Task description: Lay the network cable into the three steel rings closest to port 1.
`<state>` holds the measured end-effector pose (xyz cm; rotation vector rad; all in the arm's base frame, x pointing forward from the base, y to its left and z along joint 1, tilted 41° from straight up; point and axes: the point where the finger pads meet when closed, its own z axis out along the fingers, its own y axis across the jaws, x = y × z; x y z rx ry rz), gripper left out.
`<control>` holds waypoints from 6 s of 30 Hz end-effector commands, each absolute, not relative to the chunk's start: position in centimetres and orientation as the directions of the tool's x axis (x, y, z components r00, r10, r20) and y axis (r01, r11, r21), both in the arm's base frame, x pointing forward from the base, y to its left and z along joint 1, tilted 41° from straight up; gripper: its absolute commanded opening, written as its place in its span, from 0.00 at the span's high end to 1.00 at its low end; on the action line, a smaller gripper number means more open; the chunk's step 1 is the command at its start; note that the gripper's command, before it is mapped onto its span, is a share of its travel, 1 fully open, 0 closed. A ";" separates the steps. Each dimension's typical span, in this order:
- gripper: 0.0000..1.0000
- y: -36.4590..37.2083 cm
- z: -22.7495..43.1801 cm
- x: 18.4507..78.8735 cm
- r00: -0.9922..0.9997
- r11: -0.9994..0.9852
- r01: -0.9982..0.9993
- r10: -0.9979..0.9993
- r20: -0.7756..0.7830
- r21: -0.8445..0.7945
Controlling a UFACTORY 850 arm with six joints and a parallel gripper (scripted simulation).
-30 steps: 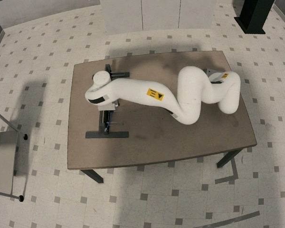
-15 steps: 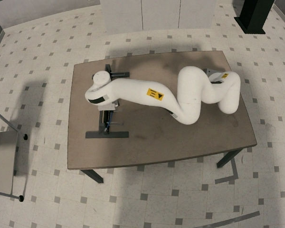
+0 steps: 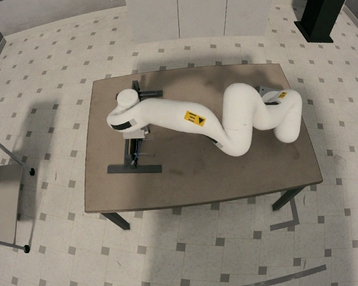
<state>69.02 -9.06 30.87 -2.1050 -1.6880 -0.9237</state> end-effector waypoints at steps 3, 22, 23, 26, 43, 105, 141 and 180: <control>1.00 -8.9 30.7 69.2 0.108 -0.273 0.948 0.763 0.637 0.166; 1.00 -7.8 29.3 69.7 0.108 -0.273 0.948 0.763 0.637 0.166; 1.00 -7.8 29.3 69.7 0.108 -0.273 0.948 0.763 0.637 0.166; 1.00 -7.6 29.0 69.8 0.108 -0.273 0.948 0.763 0.637 0.166; 1.00 -7.4 28.8 69.9 0.108 -0.273 0.948 0.763 0.637 0.166; 1.00 -6.2 28.0 66.2 0.108 -0.273 0.948 0.763 0.637 0.166; 1.00 -4.6 26.0 67.0 0.108 -0.273 0.948 0.763 0.637 0.166; 1.00 -3.0 23.8 67.9 0.108 -0.273 0.948 0.763 0.637 0.166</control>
